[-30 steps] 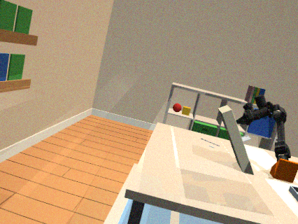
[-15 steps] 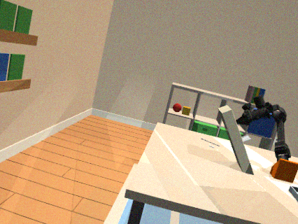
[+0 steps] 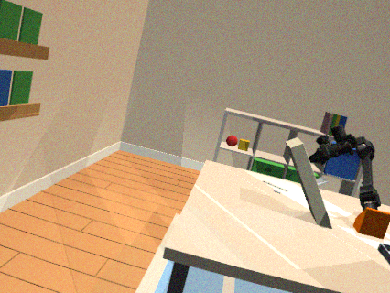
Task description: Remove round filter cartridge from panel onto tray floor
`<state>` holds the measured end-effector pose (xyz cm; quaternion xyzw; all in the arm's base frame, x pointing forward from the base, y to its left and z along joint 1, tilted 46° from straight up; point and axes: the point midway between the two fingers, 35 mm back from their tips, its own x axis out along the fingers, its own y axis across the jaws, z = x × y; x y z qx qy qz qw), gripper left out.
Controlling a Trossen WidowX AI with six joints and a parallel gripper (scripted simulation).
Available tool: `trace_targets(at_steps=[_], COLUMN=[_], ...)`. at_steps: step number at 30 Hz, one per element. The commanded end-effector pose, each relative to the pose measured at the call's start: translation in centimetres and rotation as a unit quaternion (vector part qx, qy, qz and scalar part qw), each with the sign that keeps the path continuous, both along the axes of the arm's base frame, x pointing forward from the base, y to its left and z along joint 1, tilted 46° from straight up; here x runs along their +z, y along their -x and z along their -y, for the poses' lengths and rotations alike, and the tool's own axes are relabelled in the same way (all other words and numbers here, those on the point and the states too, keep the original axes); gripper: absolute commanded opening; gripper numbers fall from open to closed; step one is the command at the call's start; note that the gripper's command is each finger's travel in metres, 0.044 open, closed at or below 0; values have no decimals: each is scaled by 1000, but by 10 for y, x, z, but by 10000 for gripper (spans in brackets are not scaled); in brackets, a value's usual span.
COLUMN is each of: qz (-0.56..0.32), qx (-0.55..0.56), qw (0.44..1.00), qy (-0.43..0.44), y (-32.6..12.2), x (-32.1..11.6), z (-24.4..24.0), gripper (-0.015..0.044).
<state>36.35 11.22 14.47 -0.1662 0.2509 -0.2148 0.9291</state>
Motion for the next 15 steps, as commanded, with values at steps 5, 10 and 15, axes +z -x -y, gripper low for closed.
trace_targets(at_steps=[5, 10, 15], qz=[-3, 0, 0], qx=[0, 0, 0], qw=[1000, 1000, 1000], qy=[-1, 1, 1], y=[-4, -1, -1], x=[-3, 0, 0], z=[3, 0, 0], gripper=[111, 77, 24])
